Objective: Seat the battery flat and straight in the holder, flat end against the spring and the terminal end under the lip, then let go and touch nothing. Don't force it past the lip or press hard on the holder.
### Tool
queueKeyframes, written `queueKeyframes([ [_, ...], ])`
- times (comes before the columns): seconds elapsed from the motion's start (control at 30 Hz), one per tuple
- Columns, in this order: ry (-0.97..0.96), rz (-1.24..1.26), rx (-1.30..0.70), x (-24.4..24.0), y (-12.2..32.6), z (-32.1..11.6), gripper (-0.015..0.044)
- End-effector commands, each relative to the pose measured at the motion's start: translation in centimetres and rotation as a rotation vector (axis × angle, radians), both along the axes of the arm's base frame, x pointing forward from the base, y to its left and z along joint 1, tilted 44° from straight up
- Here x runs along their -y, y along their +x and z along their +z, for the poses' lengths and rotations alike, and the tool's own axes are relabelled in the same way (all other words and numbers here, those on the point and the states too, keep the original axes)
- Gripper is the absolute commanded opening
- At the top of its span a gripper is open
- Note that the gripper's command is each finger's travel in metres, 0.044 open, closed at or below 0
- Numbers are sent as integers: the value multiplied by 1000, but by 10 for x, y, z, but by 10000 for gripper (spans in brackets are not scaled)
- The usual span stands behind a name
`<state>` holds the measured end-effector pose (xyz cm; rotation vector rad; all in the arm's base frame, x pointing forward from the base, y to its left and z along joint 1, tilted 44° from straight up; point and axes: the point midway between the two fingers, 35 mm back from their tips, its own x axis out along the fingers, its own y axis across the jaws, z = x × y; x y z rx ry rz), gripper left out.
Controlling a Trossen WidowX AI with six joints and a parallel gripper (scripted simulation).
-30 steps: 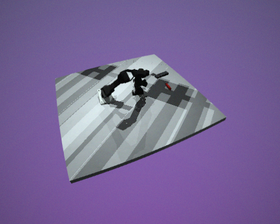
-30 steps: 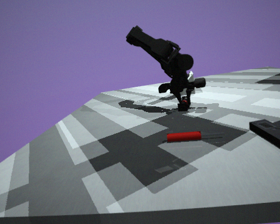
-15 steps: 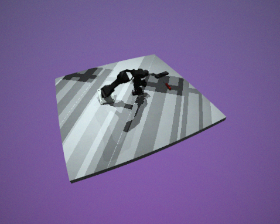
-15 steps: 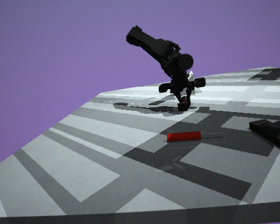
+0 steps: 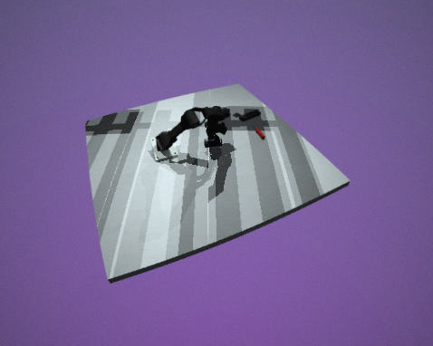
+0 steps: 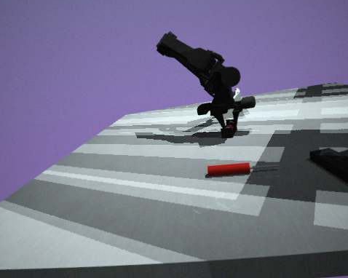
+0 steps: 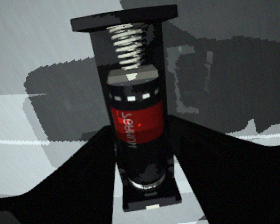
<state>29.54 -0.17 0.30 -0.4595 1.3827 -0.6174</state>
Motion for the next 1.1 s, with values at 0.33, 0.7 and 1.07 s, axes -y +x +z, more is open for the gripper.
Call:
queueKeyframes([
  [0.33, 1, 0, 0, -10, -1, 11, 188],
  [0.7, 4, 1, -2, -57, -9, 59, 424],
  [1.07, 4, 0, -2, -63, -10, 62, 440],
])
